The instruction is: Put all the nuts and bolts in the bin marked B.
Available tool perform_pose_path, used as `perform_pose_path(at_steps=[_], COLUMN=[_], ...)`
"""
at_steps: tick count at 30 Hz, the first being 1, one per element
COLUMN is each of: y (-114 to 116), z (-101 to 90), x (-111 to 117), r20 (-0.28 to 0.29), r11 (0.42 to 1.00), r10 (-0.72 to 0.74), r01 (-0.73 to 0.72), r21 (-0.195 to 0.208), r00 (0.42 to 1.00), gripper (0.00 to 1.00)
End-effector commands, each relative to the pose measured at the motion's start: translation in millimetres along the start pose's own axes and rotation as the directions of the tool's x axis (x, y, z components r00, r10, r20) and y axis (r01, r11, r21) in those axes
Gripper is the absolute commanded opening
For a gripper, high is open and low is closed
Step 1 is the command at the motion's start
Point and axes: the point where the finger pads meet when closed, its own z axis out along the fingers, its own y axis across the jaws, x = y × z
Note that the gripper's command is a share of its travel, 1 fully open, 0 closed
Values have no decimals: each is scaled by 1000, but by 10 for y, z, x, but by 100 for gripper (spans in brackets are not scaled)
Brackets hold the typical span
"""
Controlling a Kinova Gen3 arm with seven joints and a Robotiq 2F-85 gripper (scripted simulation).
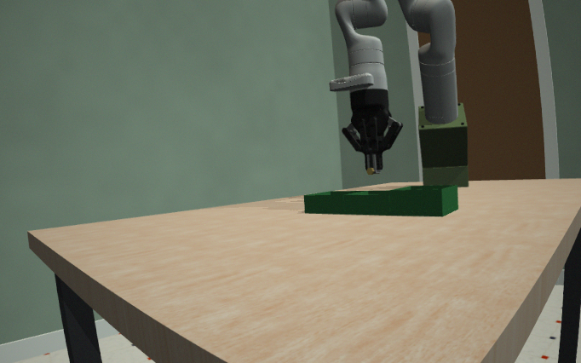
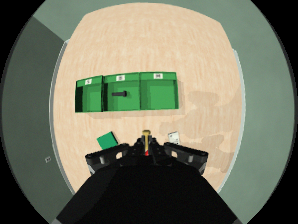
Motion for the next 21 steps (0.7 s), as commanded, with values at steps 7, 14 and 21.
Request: perform_pose_path(at_steps=[7, 14, 21], y=[-63, -212, -404], z=[-26, -26, -26], x=[104, 341, 646], r20=[-1, -1, -1], r11=[1000, 989, 900], r10=[0, -149, -435], r01=[0, 149, 435], r21=[-1, -1, -1], r00=[1000, 989, 900], gripper=[0, 0, 0])
